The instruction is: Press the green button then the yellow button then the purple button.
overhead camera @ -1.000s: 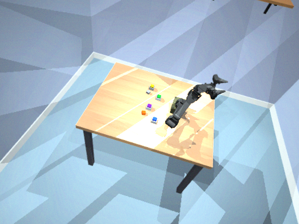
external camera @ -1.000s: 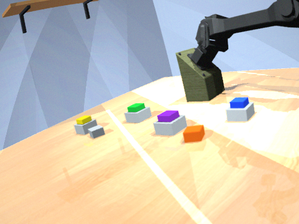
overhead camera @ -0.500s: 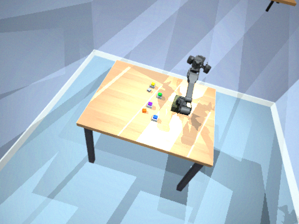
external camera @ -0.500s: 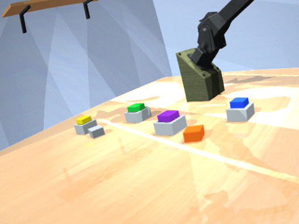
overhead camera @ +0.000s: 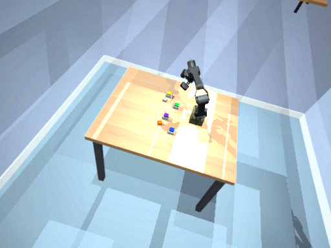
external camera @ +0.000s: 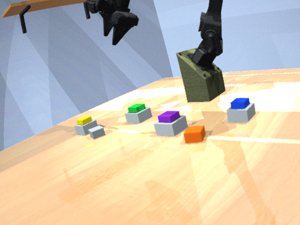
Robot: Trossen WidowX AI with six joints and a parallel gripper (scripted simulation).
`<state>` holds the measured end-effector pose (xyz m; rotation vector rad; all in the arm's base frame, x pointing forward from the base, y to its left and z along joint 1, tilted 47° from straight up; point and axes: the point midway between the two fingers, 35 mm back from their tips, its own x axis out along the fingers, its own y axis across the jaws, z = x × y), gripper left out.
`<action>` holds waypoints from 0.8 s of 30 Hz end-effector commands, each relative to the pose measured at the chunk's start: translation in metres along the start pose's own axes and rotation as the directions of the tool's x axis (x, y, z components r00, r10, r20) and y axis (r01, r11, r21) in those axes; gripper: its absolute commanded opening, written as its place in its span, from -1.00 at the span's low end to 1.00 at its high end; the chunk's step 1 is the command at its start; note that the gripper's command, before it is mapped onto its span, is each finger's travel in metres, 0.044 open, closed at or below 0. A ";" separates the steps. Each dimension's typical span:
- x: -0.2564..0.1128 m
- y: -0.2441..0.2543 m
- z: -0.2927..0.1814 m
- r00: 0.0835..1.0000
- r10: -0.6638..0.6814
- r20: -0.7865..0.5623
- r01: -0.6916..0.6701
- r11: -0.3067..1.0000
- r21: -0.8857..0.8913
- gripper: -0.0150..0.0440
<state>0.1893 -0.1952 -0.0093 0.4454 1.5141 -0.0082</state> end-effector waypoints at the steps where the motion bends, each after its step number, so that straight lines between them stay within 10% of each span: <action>1: 0.037 0.068 -0.004 0.938 0.292 -0.186 -0.331 0.915 -0.233 0.86; 11: 0.051 0.106 -0.010 0.851 0.432 -0.297 -0.513 0.804 -0.301 0.86; 24: 0.104 0.133 -0.029 0.850 0.435 -0.297 -0.515 0.802 -0.301 -0.29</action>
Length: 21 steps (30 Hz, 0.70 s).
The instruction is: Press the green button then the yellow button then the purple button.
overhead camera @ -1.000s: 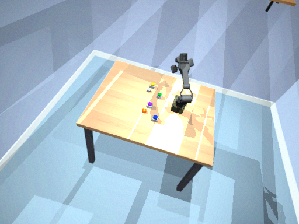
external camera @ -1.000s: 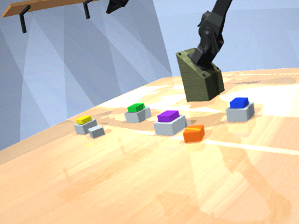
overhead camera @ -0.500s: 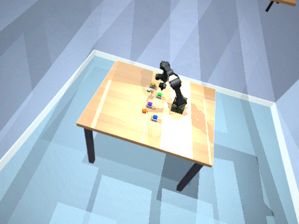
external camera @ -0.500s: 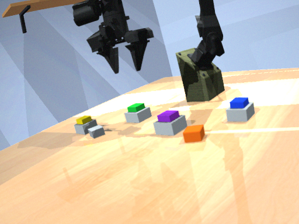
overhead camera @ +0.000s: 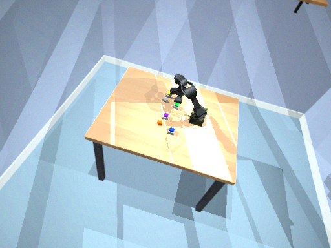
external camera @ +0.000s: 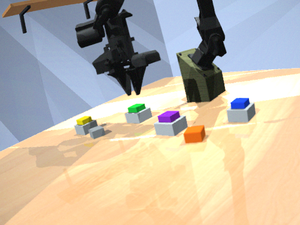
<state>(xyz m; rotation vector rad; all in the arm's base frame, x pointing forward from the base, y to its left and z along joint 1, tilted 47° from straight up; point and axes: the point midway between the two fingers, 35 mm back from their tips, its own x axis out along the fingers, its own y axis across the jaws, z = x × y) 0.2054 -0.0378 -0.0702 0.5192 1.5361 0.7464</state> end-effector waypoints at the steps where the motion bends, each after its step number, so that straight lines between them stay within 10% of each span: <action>1: 0.002 0.000 0.001 1.000 -0.001 0.008 0.001 1.000 0.003 -0.38; 21: 0.018 0.000 0.002 1.000 -0.001 0.009 0.001 1.000 0.003 -0.42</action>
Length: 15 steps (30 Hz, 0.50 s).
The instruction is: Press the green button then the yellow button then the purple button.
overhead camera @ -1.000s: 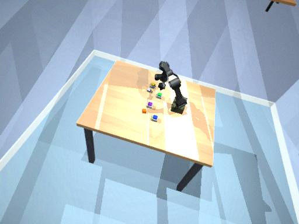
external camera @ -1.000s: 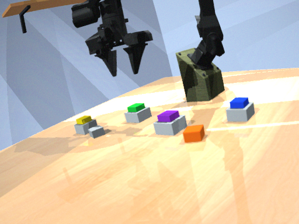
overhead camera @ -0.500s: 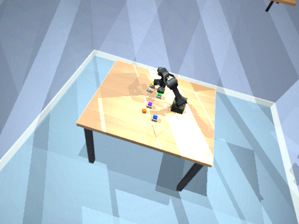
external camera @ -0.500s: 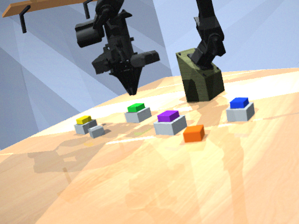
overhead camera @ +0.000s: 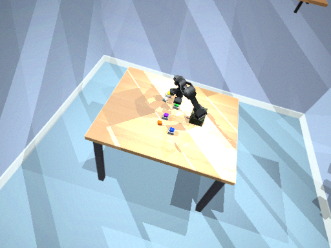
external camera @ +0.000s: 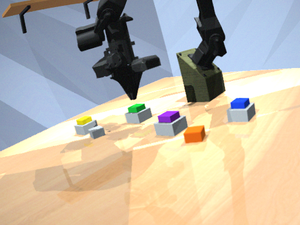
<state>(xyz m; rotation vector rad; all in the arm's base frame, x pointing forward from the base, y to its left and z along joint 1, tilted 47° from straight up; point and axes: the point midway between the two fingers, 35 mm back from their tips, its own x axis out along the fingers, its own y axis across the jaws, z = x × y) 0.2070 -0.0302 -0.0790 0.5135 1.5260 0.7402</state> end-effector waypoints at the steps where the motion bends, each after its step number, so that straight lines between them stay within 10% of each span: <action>1: 0.008 0.001 -0.001 1.000 0.006 -0.002 -0.006 1.000 0.007 -0.42; 15: 0.025 0.002 -0.002 1.000 0.008 -0.001 -0.008 1.000 0.006 -0.42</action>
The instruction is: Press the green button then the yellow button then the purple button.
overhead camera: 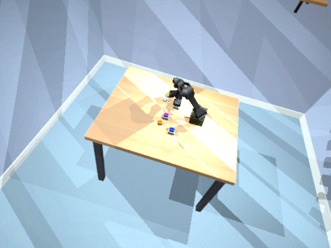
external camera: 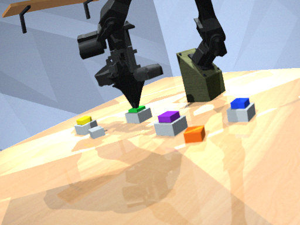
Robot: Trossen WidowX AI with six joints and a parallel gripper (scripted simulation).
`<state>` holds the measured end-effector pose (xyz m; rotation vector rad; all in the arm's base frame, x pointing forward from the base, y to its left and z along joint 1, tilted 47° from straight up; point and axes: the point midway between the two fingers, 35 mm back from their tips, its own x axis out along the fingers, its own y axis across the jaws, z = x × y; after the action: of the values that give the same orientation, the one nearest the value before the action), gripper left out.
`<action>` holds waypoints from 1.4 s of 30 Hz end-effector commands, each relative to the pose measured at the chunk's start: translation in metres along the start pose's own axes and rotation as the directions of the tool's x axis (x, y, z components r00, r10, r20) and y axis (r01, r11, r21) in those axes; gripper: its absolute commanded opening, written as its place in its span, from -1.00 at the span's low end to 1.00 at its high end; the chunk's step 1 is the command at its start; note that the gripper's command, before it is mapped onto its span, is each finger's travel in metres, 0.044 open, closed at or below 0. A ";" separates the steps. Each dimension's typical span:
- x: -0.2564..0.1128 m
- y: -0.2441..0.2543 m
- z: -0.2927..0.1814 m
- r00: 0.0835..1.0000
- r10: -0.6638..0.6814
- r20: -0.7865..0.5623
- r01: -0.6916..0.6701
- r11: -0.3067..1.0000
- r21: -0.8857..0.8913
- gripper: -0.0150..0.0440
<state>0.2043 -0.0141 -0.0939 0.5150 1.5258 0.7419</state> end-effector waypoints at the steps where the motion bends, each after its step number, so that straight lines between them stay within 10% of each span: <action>1: 0.003 0.001 -0.001 1.000 0.006 -0.001 -0.006 1.000 0.006 -0.42; 42: -0.103 -0.057 0.051 1.000 -0.003 0.001 0.003 1.000 0.005 -0.42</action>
<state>0.2511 -0.1075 -0.0487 0.5118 1.5262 0.7352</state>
